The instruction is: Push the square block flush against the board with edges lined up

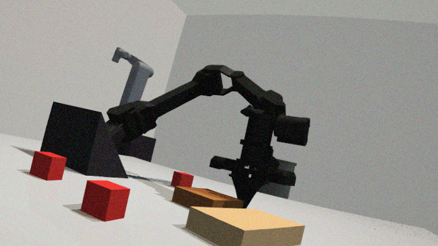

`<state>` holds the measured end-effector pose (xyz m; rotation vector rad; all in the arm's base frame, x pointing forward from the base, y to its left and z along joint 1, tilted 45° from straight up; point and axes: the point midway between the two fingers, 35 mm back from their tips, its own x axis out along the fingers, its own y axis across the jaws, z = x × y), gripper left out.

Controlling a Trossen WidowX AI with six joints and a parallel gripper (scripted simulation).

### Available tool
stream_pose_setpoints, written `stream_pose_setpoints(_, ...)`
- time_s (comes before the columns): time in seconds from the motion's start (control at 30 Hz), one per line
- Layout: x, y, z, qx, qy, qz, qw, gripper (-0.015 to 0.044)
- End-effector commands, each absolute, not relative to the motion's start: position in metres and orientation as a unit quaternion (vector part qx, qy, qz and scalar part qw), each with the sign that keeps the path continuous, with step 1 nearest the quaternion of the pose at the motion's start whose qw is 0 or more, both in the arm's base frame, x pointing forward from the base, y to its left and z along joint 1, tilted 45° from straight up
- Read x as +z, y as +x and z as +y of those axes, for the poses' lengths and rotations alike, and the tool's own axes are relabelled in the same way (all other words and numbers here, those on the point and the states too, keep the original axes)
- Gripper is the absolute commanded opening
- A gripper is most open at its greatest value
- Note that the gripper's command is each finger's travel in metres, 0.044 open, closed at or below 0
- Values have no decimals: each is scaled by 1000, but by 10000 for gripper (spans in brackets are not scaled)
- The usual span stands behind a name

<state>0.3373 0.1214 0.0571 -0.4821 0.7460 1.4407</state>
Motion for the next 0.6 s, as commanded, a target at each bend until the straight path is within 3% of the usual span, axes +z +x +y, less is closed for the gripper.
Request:
stream_pose_setpoints(0.0, 51, 336, 117, 638, -211, 332, 662, 0)
stream_pose_setpoints(0.57, 35, 334, 102, 638, -212, 333, 661, 0)
